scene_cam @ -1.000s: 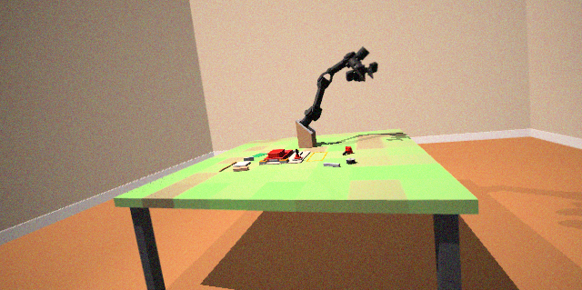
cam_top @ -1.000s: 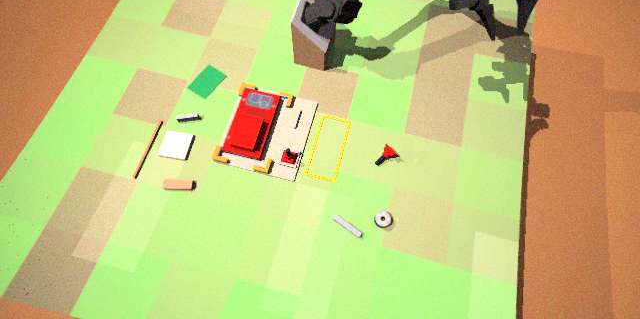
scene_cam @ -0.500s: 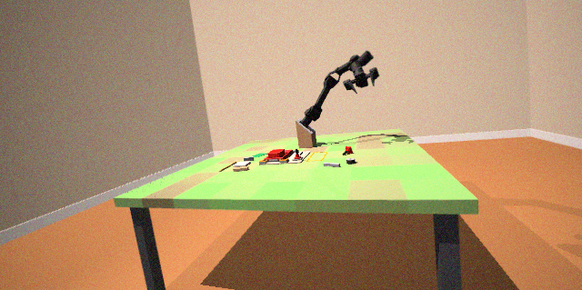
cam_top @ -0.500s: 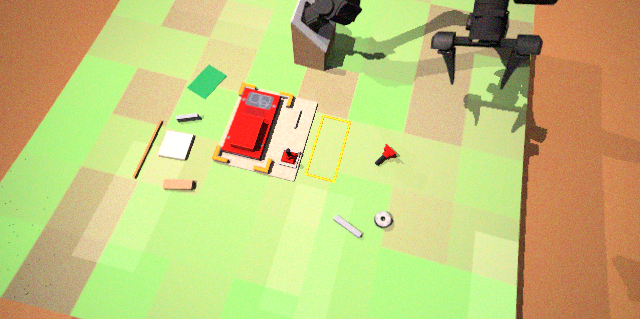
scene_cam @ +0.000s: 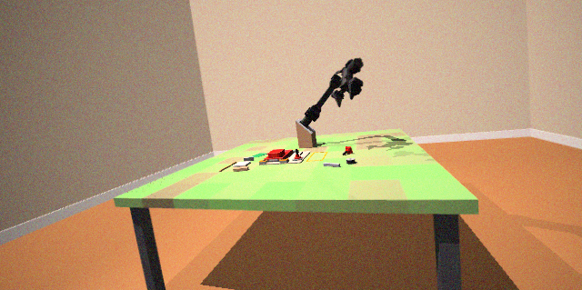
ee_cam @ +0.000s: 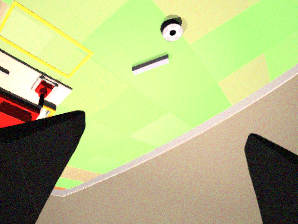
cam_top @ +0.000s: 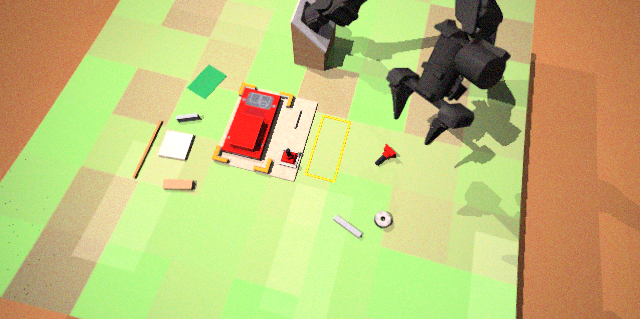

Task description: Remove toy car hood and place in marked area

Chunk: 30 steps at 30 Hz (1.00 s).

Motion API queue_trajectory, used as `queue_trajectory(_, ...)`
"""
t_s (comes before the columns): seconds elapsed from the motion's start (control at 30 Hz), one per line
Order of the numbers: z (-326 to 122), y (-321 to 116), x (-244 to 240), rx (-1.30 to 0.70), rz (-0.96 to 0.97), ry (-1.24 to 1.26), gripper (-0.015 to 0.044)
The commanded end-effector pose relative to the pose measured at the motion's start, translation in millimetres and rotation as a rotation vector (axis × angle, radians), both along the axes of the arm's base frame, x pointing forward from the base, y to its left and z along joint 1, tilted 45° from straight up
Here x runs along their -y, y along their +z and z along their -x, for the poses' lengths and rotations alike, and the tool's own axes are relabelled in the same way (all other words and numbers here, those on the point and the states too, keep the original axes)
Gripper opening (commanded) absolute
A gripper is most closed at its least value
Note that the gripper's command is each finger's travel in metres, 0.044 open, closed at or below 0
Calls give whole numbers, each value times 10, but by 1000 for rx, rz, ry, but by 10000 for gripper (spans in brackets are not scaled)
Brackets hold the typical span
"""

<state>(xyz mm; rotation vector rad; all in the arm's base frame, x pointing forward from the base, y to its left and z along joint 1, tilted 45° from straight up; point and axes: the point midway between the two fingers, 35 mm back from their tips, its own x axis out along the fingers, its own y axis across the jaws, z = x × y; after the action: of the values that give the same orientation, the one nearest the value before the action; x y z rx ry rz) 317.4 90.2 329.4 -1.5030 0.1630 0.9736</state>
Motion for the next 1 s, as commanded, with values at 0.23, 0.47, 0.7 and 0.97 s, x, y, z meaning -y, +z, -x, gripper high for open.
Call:
queue_trajectory(0.23, -470, -802, 438, -334, -184, -289, 440)
queue_trajectory(0.47, -661, -1337, 711, -543, -297, -462, 440)
queue_trajectory(0.7, -746, -1986, 1044, -787, -439, -682, 440)
queue_trajectory(0.97, -654, -2709, 1372, -1066, -618, -954, 440)
